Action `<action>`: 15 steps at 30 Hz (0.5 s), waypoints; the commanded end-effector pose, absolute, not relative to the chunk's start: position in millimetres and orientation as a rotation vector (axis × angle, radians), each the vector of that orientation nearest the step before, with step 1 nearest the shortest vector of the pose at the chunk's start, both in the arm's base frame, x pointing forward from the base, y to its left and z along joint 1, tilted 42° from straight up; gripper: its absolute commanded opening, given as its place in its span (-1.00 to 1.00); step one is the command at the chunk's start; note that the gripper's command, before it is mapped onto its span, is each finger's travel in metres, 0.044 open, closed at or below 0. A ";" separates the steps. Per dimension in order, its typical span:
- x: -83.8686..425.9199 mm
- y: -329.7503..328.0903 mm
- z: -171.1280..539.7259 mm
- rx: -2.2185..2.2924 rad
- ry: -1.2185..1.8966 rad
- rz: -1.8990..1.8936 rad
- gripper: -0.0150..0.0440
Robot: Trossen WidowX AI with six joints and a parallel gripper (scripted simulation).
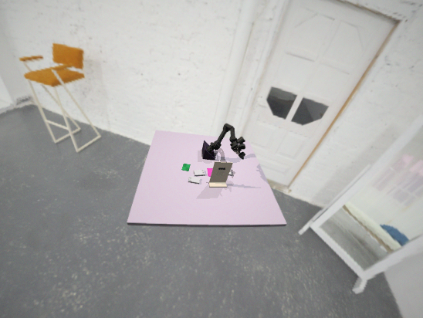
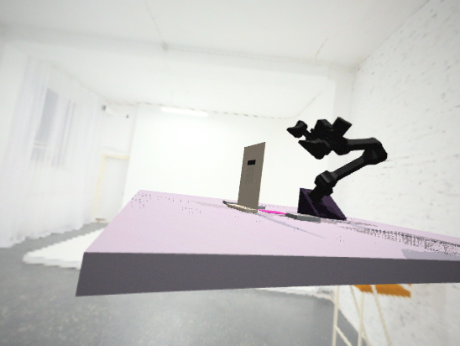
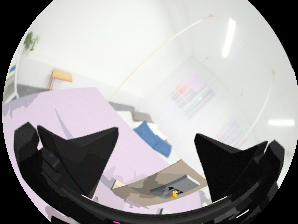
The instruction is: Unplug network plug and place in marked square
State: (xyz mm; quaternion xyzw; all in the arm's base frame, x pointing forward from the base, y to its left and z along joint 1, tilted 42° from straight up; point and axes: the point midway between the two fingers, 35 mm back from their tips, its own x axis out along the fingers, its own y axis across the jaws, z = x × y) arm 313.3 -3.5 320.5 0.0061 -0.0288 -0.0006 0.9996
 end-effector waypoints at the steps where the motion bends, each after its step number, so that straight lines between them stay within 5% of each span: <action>1: 312.9 -3.8 319.7 0.008 -0.056 -0.002 0.78; 9: 298.2 -14.1 282.6 -0.155 -0.004 -0.058 0.06; 15: 285.8 -22.1 251.3 -0.290 0.046 -0.097 0.04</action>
